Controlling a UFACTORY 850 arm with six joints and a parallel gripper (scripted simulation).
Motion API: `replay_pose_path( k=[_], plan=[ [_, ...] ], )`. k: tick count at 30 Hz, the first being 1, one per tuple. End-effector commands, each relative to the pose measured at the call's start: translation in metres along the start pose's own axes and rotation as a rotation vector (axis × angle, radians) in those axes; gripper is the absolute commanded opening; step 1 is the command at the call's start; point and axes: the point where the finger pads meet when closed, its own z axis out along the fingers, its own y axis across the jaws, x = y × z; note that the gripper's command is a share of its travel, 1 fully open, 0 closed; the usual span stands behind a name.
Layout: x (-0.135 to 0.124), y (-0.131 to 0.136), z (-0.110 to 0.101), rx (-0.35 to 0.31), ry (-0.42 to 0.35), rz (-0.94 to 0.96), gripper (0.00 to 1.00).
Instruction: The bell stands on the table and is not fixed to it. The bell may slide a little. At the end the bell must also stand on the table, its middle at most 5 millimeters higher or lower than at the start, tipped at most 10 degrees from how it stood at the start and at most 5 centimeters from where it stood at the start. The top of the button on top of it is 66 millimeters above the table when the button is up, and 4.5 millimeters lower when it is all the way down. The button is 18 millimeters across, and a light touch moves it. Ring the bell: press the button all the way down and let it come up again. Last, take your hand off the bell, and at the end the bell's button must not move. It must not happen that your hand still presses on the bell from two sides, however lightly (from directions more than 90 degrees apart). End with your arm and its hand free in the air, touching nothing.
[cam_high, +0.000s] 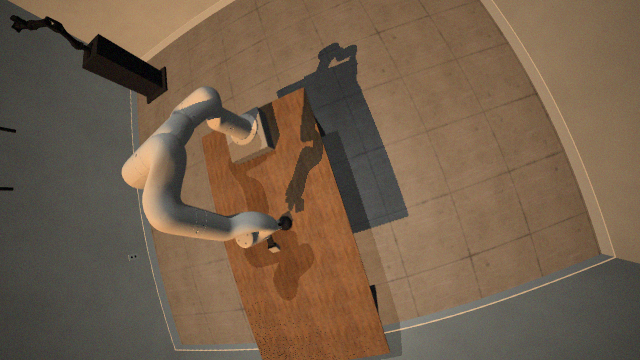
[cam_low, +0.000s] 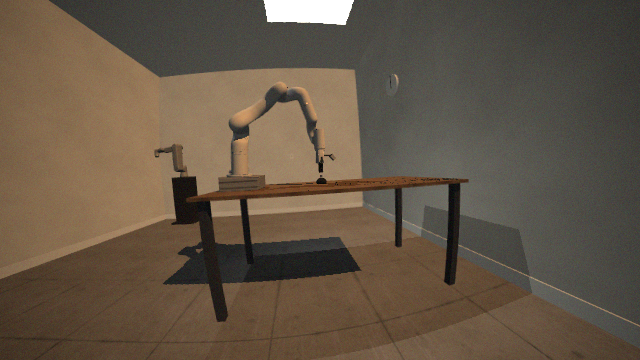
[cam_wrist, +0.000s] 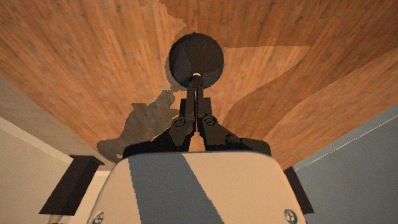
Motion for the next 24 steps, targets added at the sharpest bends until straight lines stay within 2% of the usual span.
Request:
replay_pose_path(
  k=[1,24],
  plan=[
    [0.0012,0.0001,0.0056,0.000,0.002,0.000,0.00],
    [0.0012,0.0002,0.0128,0.000,0.002,0.000,0.00]
  ],
)
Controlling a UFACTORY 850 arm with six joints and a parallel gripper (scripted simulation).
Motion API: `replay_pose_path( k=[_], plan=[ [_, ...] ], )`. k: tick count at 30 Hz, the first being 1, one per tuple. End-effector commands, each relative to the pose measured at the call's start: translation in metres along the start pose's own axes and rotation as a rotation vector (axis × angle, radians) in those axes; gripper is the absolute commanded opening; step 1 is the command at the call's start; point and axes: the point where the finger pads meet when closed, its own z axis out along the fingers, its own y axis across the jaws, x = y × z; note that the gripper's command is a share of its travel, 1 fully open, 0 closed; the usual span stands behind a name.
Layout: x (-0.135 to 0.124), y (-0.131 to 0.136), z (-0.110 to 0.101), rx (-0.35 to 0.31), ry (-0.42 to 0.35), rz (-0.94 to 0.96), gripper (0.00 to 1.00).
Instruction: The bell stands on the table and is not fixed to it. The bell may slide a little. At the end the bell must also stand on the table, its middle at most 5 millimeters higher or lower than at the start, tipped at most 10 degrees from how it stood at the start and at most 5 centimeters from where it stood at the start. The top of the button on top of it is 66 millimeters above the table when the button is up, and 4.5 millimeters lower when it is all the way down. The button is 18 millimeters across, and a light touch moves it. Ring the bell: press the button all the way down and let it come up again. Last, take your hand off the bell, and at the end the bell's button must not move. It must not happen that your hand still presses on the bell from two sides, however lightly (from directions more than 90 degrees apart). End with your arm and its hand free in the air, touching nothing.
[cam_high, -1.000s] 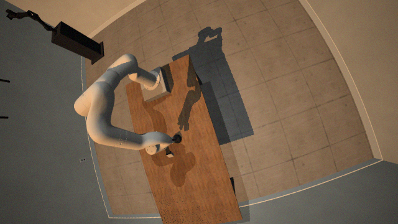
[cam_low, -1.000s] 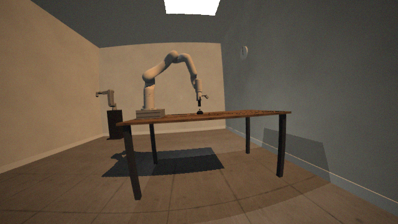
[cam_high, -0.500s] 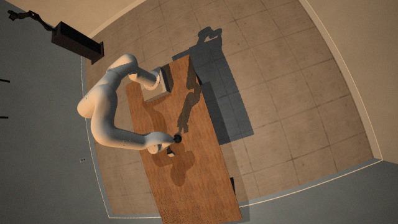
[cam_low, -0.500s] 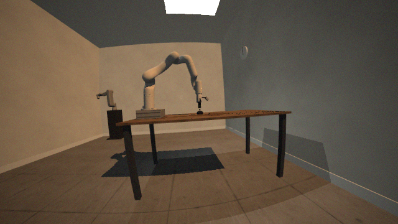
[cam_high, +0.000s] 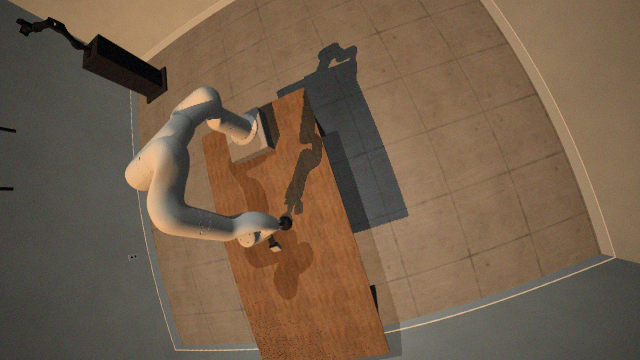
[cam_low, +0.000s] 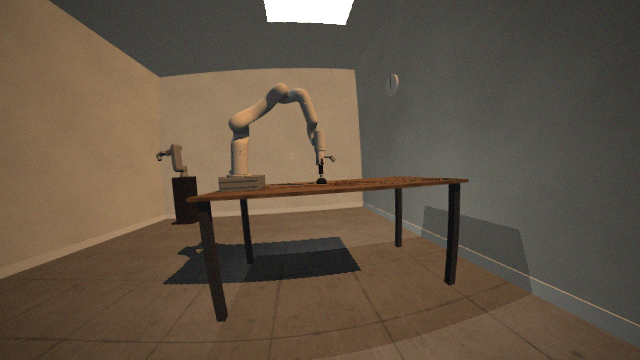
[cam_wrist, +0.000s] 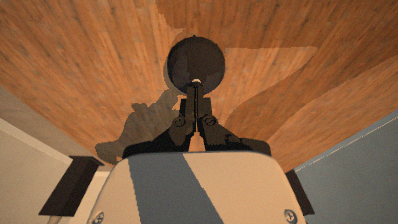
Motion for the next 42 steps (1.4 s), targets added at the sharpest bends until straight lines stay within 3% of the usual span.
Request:
replay_pose_path(
  k=[1,42],
  plan=[
    [0.001,0.000,-0.001,0.000,0.002,0.000,0.00],
    [0.001,0.000,0.013,0.000,0.002,0.000,0.00]
  ],
)
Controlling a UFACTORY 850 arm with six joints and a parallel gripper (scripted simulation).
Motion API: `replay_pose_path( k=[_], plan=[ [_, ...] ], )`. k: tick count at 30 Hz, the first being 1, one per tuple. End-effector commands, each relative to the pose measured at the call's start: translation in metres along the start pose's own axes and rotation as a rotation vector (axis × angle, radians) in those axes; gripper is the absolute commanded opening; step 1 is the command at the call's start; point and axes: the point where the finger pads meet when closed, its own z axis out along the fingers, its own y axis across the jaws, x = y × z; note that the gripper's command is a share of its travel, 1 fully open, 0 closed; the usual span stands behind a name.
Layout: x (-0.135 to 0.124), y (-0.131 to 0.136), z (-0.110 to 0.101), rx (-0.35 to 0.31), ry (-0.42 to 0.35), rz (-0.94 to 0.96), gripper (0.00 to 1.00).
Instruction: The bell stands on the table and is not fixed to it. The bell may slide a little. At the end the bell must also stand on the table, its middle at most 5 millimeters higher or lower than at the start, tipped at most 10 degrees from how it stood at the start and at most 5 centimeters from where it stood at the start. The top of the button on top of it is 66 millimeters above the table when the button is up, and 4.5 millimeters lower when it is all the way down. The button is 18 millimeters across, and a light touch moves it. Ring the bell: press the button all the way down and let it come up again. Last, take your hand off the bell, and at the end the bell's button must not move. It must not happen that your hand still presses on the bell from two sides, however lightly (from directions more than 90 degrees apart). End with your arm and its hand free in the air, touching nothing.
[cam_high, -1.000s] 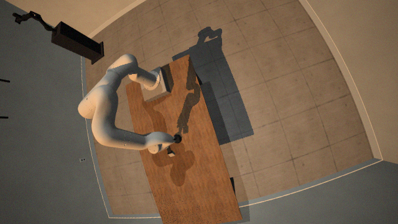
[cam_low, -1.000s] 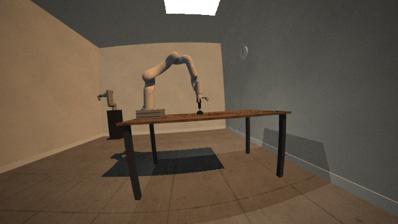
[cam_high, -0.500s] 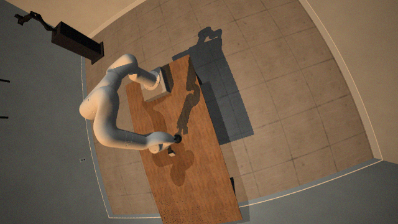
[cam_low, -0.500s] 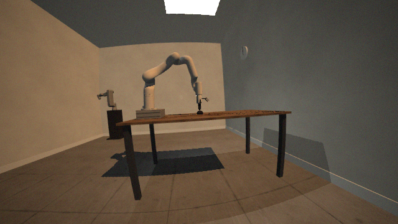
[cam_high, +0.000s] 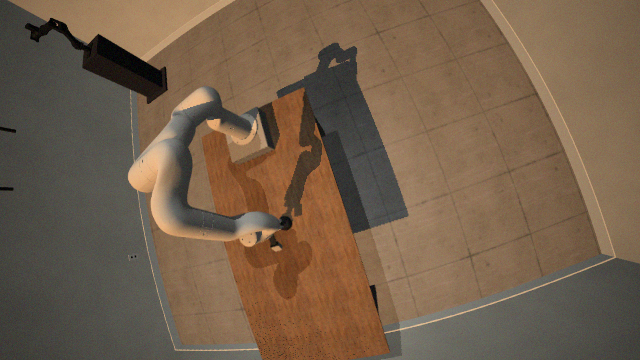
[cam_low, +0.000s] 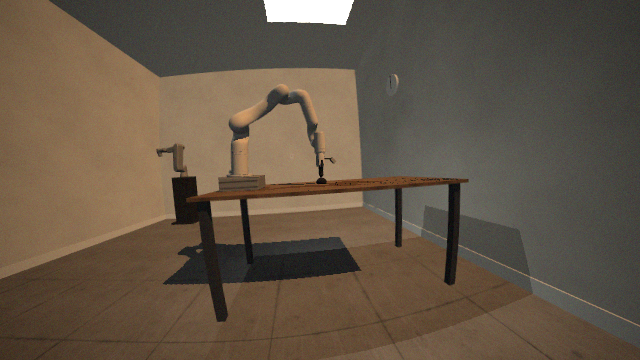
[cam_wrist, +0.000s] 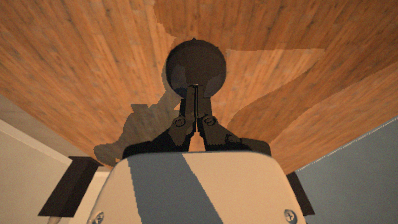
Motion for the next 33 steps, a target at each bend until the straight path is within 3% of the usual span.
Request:
replay_pose_path(
  k=[1,33],
  plan=[
    [0.0007,0.0000,0.0013,0.001,0.004,0.000,0.00],
    [0.0007,0.0000,-0.0015,0.001,0.004,0.000,0.00]
  ],
)
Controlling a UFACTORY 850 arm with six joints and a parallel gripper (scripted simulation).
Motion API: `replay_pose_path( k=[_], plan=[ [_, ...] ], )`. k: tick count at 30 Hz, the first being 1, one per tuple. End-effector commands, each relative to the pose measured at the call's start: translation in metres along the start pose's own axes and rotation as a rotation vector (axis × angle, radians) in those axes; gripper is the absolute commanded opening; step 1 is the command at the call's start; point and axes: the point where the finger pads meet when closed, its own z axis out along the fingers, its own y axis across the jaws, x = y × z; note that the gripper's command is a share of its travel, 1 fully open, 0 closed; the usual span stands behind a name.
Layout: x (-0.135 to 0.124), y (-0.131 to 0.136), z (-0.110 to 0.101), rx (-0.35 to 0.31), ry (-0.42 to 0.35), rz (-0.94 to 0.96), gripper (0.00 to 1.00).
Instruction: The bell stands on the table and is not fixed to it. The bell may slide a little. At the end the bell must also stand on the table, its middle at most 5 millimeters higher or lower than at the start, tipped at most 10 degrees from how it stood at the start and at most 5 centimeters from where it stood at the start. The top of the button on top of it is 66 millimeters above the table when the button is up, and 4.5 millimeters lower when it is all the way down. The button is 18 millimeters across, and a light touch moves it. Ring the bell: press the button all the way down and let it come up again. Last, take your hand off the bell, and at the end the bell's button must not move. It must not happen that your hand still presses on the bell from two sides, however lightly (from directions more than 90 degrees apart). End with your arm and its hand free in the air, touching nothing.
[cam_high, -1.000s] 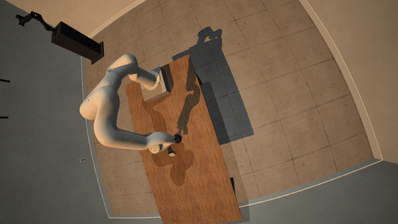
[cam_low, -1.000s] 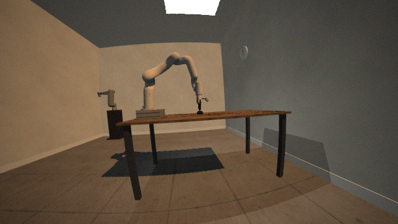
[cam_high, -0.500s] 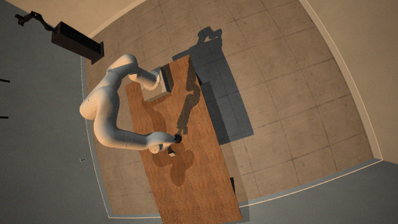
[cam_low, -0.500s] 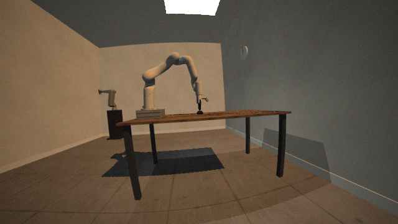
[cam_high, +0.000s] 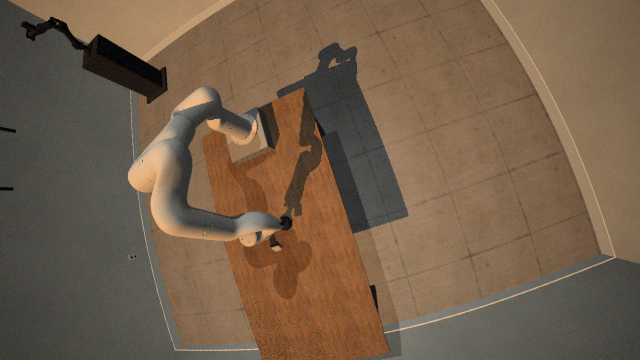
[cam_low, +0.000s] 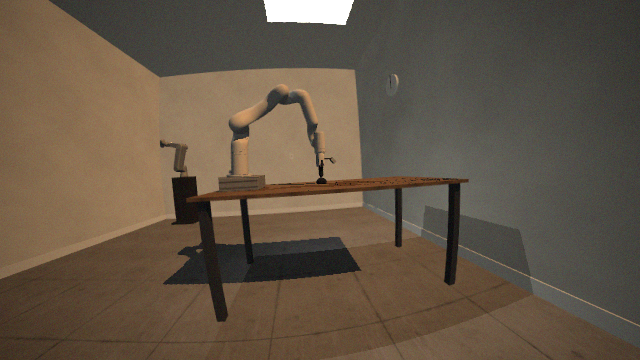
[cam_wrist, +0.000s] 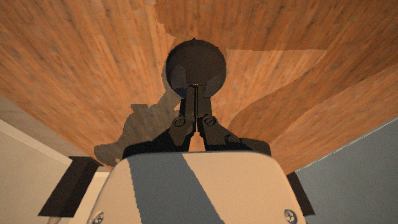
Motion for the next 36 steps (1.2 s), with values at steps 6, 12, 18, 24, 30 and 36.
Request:
replay_pose_path(
  k=[6,12,18,24,30,36],
  plan=[
    [0.001,0.000,-0.011,0.000,0.002,0.000,0.00],
    [0.001,0.000,-0.020,0.000,0.002,0.000,0.00],
    [0.001,0.000,-0.037,0.000,0.002,0.000,0.00],
    [0.001,0.000,-0.053,0.000,0.002,0.000,0.00],
    [0.001,0.000,-0.061,0.000,0.002,0.000,0.00],
    [0.001,0.000,-0.068,0.000,0.002,0.000,0.00]
  ],
)
